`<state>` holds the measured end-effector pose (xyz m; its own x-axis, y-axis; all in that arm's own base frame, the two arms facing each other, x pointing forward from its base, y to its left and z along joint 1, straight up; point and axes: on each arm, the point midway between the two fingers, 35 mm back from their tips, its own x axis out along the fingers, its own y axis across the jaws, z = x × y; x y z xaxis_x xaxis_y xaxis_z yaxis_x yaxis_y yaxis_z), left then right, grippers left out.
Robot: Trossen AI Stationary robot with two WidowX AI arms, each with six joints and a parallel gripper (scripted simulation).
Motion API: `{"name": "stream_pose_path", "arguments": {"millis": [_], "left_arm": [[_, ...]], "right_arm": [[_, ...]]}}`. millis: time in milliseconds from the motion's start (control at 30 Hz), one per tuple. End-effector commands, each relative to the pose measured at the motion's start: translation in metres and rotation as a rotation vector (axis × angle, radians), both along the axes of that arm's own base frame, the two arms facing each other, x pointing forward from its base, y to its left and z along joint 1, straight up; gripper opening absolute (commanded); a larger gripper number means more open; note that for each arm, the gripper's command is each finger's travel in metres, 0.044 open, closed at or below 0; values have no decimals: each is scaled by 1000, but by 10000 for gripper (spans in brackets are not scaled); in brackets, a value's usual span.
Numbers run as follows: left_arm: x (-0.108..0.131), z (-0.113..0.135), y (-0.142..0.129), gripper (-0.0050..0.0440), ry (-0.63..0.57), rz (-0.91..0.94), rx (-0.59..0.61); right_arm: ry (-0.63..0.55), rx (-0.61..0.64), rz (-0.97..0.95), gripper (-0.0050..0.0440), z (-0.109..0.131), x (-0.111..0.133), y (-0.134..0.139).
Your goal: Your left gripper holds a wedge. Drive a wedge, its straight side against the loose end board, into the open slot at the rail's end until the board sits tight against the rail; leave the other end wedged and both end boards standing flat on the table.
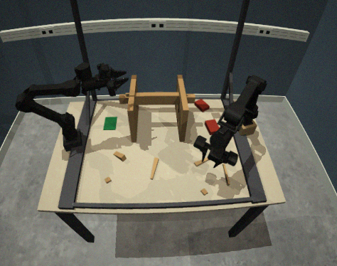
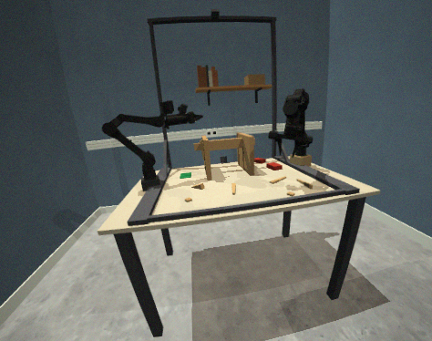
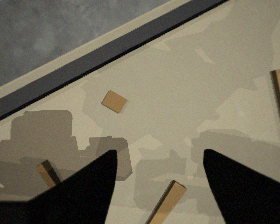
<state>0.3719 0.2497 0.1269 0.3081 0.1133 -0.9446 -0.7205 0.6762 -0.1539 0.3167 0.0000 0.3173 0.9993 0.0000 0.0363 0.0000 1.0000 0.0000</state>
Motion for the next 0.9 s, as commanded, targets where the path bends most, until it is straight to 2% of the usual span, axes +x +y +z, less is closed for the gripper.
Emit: {"name": "stream_pose_path", "arguments": {"millis": [0,167,300,567,833,867], "left_arm": [[14,40,-26,257,-144,-88,122],[23,72,-64,257,-291,-196,237],[26,91,-83,257,-380,-250,304],[27,105,-97,257,-443,-287,339],[28,89,-98,257,-406,-293,306],[32,100,-99,257,-424,-309,321]], "right_arm": [[-42,0,0,257,17,-3,0],[-43,0,0,257,17,-3,0],[-44,0,0,257,18,-3,0],[-45,0,0,257,18,-4,0],[-45,0,0,257,18,-4,0],[-24,-15,5,257,16,1,0]]}}
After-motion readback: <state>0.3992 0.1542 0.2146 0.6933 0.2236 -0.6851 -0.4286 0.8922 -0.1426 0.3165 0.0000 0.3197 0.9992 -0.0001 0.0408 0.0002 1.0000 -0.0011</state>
